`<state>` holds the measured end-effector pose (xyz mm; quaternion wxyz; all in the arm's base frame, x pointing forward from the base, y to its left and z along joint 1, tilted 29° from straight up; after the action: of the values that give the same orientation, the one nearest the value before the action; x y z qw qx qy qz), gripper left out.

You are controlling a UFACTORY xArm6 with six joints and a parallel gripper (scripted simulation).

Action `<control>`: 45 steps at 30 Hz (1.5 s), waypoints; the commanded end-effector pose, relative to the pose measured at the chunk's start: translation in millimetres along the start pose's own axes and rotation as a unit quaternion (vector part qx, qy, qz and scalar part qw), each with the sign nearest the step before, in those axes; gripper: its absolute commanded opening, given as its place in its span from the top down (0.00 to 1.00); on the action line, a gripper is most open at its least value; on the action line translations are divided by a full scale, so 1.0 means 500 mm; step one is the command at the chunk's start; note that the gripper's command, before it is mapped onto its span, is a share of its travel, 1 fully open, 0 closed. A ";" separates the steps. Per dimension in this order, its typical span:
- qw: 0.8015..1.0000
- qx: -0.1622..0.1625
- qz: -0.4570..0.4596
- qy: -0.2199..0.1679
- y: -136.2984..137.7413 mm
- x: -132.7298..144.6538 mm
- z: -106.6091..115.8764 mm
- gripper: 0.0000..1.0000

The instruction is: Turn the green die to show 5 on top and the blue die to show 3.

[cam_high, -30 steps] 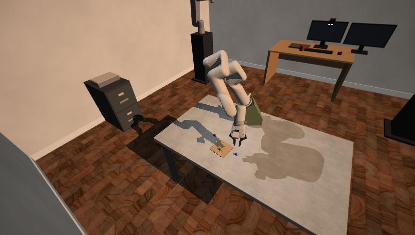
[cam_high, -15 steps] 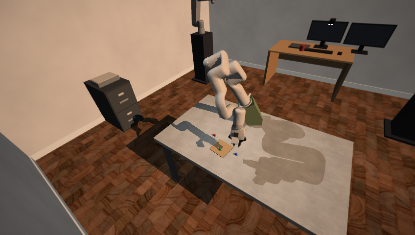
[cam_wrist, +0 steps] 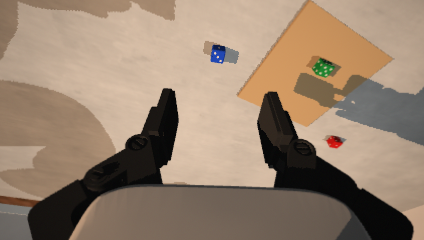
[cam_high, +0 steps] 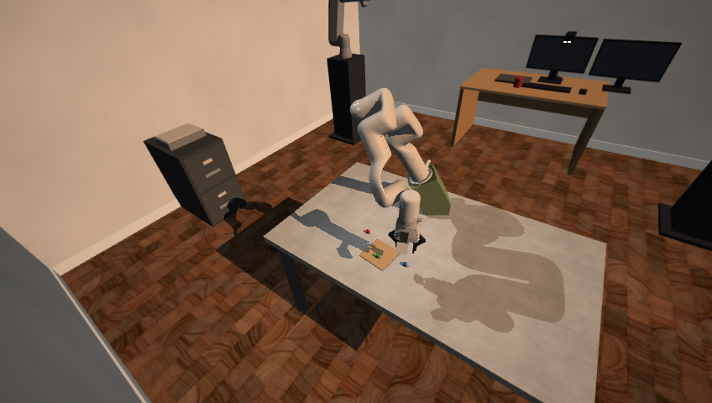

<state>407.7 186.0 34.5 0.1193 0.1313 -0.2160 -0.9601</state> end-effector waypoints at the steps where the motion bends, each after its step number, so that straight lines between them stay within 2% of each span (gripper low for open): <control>1: 1.000 0.000 0.000 -0.001 0.000 -0.003 0.002 0.00; 8: 1.000 0.001 -0.005 -0.001 0.000 -0.002 -0.005 0.00; 12: 0.999 0.001 -0.051 0.000 0.005 0.022 -0.076 0.00; 15: 0.998 0.000 -0.064 -0.001 0.006 0.032 -0.096 0.00; 16: 0.998 0.000 -0.064 -0.001 0.006 0.032 -0.096 0.69; 45: 0.998 0.000 -0.064 -0.001 0.006 0.032 -0.096 0.69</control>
<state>407.2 159.4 -10.4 0.0573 0.1421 -0.2079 -0.9661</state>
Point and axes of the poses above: the point where the finger pads meet when closed, its own z axis back along the fingers, its own y axis across the jaws, x = y × z, the point moved 4 cm from there along z, back along the fingers, and after that the axes turned 10 degrees about -z, right-handed, at the moved point
